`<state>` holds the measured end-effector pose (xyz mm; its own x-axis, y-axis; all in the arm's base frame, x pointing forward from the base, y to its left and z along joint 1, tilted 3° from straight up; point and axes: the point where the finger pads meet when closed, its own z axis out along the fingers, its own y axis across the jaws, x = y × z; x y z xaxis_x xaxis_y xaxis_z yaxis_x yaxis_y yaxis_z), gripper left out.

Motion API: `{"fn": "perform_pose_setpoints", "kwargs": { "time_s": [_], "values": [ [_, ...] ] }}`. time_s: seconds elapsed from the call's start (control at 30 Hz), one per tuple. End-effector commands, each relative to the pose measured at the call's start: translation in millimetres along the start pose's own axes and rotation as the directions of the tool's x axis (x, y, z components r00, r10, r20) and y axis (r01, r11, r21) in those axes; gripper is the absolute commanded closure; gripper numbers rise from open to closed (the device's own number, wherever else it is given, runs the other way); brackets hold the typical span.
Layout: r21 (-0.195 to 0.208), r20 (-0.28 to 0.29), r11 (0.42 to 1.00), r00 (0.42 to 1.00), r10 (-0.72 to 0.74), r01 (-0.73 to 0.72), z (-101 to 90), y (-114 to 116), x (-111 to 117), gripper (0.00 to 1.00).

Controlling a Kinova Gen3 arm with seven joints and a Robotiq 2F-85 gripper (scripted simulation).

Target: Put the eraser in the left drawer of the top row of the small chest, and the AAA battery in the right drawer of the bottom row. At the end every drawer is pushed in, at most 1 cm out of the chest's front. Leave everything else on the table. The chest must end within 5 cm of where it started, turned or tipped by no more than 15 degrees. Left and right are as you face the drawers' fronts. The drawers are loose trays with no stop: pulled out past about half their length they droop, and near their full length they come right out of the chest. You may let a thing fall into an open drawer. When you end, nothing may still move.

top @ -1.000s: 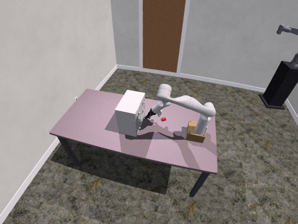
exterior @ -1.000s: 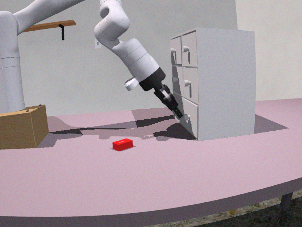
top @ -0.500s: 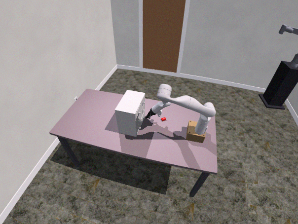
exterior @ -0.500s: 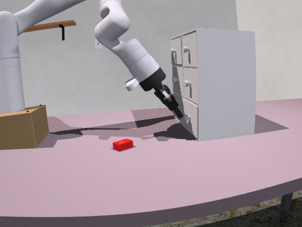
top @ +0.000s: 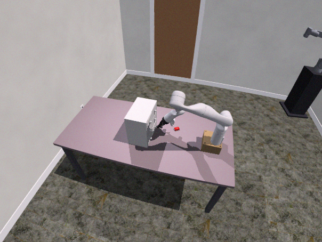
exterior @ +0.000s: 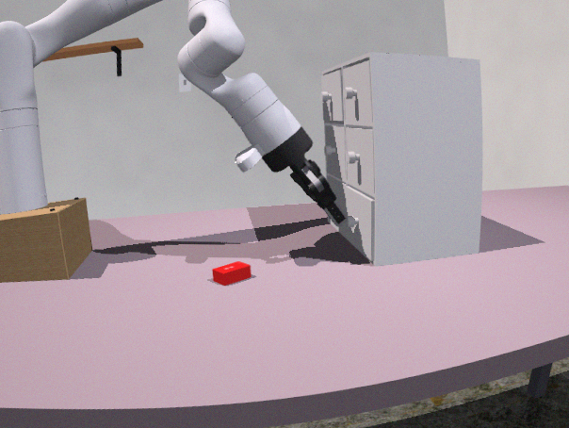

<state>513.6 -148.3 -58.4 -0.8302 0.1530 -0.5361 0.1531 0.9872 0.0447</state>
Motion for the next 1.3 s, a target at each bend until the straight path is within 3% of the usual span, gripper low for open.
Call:
{"fn": "perform_pose_setpoints", "kwargs": {
  "time_s": [0.0,0.4,0.73,1.07,1.27],
  "values": [
    [0.000,0.003,1.000,1.000,0.000,0.000,-0.5,0,-2,1.00],
    [0.000,0.003,1.000,1.000,0.000,0.000,-1.5,0,0,1.00],
    [0.000,0.003,1.000,1.000,0.000,0.000,-25.2,0,34,1.00],
    [0.000,0.003,1.000,1.000,0.000,0.000,-31.1,0,39,1.00],
    [0.000,0.003,1.000,1.000,0.000,0.000,-60.9,0,39,1.00]
  ]
}}
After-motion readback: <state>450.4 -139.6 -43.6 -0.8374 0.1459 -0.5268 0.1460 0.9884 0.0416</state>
